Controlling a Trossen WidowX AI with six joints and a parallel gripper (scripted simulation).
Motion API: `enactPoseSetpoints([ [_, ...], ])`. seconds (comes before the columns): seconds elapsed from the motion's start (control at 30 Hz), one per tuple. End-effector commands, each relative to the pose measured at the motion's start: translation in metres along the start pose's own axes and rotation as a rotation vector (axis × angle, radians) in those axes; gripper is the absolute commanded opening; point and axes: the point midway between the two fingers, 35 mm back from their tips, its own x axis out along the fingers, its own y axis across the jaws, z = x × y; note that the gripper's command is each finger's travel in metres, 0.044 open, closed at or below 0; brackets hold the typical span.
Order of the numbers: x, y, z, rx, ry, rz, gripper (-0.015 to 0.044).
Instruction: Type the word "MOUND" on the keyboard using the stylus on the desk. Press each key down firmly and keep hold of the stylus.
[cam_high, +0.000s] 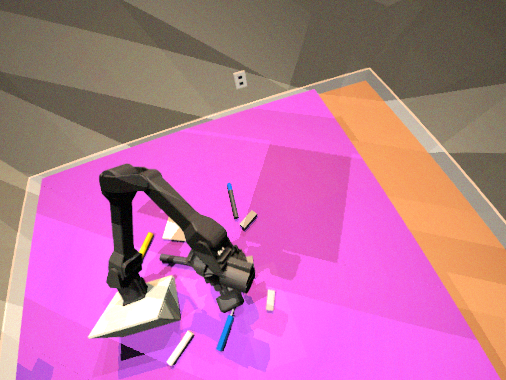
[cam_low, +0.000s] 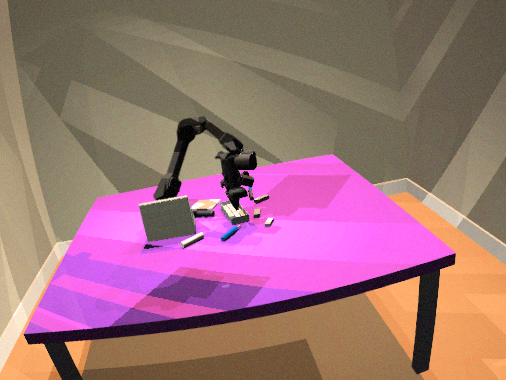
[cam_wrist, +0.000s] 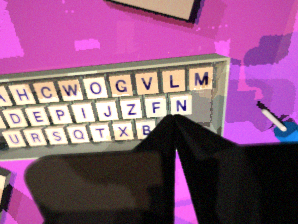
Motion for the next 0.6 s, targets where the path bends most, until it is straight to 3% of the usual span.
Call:
enactPoseSetpoints([
  [0.0,0.000,0.003,-0.005,-0.005,0.003,-0.004,0.0000],
  [0.13,0.000,0.024,-0.030,-0.003,0.004,-0.003,0.0000],
  [0.47,0.000,0.027,-0.031,-0.003,0.004,-0.003,0.0000],
  [0.57,0.000,0.058,-0.028,-0.002,0.004,-0.005,0.0000],
])
